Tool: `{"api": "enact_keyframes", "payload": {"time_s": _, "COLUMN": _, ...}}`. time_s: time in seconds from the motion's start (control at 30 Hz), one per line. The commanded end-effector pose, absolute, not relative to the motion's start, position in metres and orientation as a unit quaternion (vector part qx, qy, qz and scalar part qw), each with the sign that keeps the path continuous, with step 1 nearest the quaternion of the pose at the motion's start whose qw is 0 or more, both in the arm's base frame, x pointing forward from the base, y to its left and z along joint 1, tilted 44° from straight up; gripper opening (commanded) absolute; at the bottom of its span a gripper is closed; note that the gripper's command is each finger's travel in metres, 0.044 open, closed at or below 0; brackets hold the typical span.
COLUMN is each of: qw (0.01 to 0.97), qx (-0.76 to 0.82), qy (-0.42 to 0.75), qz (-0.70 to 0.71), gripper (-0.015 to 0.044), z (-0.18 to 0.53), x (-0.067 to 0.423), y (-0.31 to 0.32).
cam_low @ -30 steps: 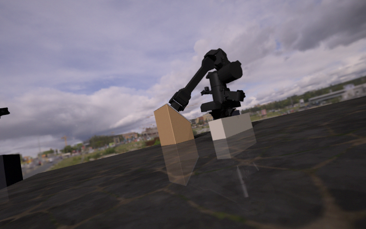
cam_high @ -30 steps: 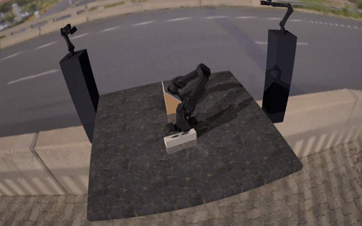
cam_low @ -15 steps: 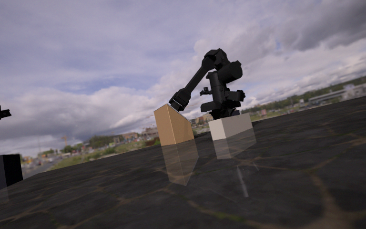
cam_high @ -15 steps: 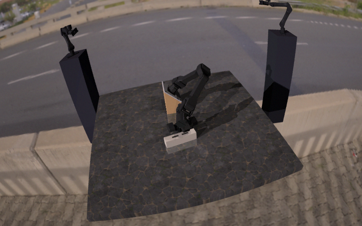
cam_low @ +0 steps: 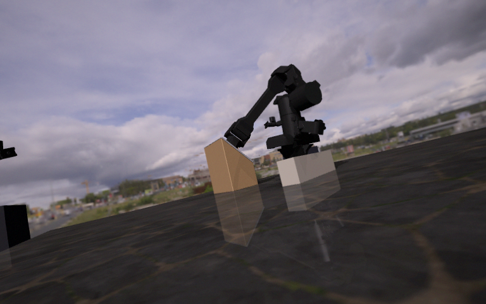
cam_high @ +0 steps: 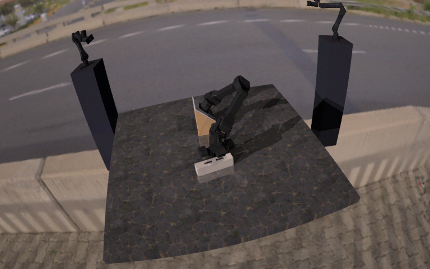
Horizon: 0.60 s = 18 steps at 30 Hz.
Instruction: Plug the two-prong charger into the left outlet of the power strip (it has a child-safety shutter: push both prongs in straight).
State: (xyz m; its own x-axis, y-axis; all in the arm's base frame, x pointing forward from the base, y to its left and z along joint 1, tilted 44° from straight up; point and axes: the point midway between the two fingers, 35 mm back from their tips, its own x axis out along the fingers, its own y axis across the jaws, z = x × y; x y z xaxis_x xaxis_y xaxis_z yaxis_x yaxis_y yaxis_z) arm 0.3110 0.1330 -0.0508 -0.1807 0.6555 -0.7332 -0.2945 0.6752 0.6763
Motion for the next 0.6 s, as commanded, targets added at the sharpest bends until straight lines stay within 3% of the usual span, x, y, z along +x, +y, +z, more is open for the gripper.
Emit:
{"api": "enact_keyframes", "payload": {"time_s": 0.0, "qw": 0.627, "qx": 0.135, "qy": 0.667, "qz": 0.380, "gripper": 0.0000, "z": -0.0504, "x": 0.3120, "y": 0.1331}}
{"api": "enact_keyframes", "payload": {"time_s": 0.17, "qw": 0.627, "qx": 0.135, "qy": 0.667, "qz": 0.380, "gripper": 0.0000, "z": -0.0504, "x": 0.3120, "y": 0.1331}}
{"api": "enact_keyframes", "payload": {"time_s": 0.57, "qw": 0.627, "qx": 0.135, "qy": 0.667, "qz": 0.380, "gripper": 0.0315, "z": -0.0504, "x": 0.3120, "y": 0.1331}}
